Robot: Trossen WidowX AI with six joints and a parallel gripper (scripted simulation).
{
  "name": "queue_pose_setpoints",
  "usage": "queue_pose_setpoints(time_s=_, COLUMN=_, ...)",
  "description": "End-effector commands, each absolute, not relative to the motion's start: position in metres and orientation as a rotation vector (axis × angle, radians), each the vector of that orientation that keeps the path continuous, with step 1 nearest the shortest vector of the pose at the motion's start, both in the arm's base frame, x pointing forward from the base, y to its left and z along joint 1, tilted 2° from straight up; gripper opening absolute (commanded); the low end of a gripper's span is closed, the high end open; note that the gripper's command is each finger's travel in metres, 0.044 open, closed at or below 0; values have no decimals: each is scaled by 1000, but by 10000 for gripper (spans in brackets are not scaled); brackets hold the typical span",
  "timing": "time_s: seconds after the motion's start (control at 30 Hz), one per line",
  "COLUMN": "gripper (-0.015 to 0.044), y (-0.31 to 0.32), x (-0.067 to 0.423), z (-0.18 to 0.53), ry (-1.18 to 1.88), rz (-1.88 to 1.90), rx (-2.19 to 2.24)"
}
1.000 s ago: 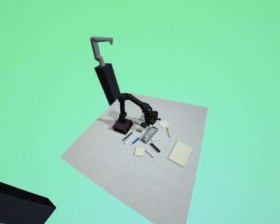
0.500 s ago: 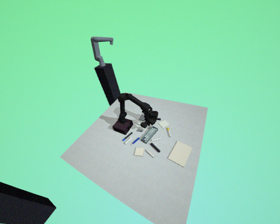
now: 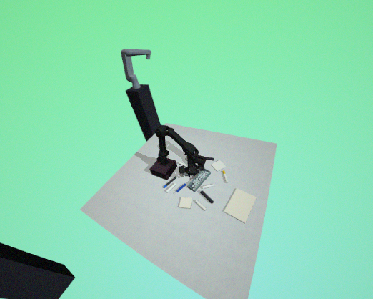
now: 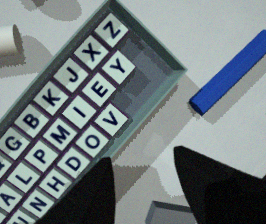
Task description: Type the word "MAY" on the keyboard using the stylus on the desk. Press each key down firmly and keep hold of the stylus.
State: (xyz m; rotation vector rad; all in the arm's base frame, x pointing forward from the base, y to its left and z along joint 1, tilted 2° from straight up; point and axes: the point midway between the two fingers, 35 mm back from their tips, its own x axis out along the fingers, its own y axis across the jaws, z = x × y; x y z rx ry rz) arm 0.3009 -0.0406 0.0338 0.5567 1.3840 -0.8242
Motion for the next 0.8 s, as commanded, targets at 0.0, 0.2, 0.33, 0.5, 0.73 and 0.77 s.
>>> queue_pose_setpoints(time_s=0.0, gripper=150, y=-106, x=263, z=20, ry=1030, rz=-1402, rx=849)
queue_pose_setpoints(time_s=0.2, gripper=150, y=-136, x=237, z=15, ry=738, rz=-1688, rx=992)
queue_pose_setpoints(time_s=0.33, gripper=150, y=-137, x=237, z=15, ry=724, rz=-1699, rx=997)
queue_pose_setpoints(time_s=0.5, gripper=150, y=-137, x=237, z=15, ry=724, rz=-1699, rx=997)
queue_pose_setpoints(time_s=0.73, gripper=150, y=-135, x=237, z=15, ry=724, rz=-1699, rx=997)
queue_pose_setpoints(time_s=0.77, gripper=150, y=-135, x=237, z=15, ry=724, rz=-1699, rx=997)
